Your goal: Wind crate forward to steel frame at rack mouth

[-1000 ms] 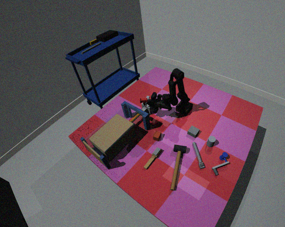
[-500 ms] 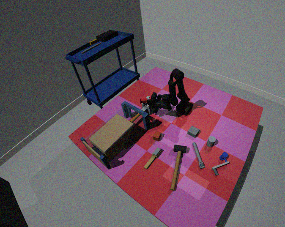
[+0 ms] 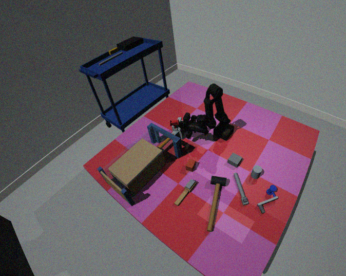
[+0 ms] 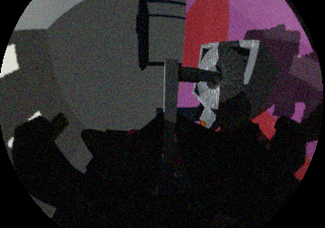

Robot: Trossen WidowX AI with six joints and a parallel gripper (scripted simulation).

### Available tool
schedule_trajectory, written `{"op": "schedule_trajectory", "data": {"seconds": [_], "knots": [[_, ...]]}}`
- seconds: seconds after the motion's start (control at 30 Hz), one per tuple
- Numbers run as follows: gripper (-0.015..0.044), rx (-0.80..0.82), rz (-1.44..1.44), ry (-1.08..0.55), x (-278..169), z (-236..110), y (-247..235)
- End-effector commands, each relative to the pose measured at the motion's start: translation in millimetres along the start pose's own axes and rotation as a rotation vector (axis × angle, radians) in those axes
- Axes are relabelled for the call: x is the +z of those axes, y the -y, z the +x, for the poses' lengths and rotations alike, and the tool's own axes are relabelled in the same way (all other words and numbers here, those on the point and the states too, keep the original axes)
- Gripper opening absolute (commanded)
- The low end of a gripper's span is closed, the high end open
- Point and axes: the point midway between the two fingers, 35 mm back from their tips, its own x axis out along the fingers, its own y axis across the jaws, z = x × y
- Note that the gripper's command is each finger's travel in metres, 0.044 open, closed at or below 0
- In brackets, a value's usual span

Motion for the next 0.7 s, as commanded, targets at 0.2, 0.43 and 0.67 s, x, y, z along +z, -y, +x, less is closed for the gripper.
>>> {"op": "schedule_trajectory", "data": {"seconds": [0.2, 0.43, 0.67], "knots": [[0.0000, 0.001, 0.010, 0.001, -0.5, 0.6, 0.7], [0.0000, -0.002, 0.010, 0.001, -0.5, 0.7, 1.9], [0.0000, -0.005, 0.010, 0.002, -0.6, 0.9, 3.4]]}}
